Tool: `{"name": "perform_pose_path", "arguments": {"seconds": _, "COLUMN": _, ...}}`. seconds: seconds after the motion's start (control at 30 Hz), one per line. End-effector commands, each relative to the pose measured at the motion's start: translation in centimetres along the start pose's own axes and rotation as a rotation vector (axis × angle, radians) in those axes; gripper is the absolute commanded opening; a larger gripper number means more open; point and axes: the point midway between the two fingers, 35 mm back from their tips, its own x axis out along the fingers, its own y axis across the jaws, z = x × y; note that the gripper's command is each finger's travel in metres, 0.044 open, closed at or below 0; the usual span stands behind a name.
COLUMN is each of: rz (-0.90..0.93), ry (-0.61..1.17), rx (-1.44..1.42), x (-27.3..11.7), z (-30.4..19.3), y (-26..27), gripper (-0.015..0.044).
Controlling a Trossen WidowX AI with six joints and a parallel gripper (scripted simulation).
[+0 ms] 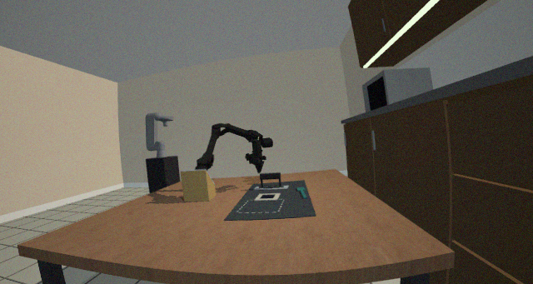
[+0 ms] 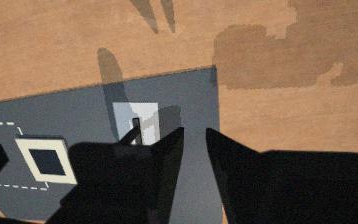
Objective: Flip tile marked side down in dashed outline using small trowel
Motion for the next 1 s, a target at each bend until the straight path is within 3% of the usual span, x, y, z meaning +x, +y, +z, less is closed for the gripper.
{"name": "perform_pose_path", "arguments": {"seconds": 0.0, "rz": 0.000, "ry": 0.000, "rx": 0.000, "x": 0.00, "z": 0.00, "y": 0.00, "gripper": 0.0100}}
{"name": "perform_pose_path", "arguments": {"seconds": 0.07, "rz": 0.000, "ry": 0.000, "rx": 0.000, "x": 0.00, "z": 0.00, "y": 0.00, "gripper": 0.0100}}
{"name": "perform_pose_path", "arguments": {"seconds": 0.2, "rz": 0.000, "ry": 0.000, "rx": 0.000, "x": 0.00, "z": 0.00, "y": 0.00, "gripper": 0.0000}}
{"name": "perform_pose_path", "arguments": {"seconds": 0.63, "rz": 0.000, "ry": 0.000, "rx": 0.000, "x": 0.00, "z": 0.00, "y": 0.00, "gripper": 0.0000}}
{"name": "perform_pose_path", "arguments": {"seconds": 0.97, "rz": 0.002, "ry": 0.001, "rx": 0.121, "x": -0.08, "z": -0.41, "y": 0.29, "gripper": 0.0258}}
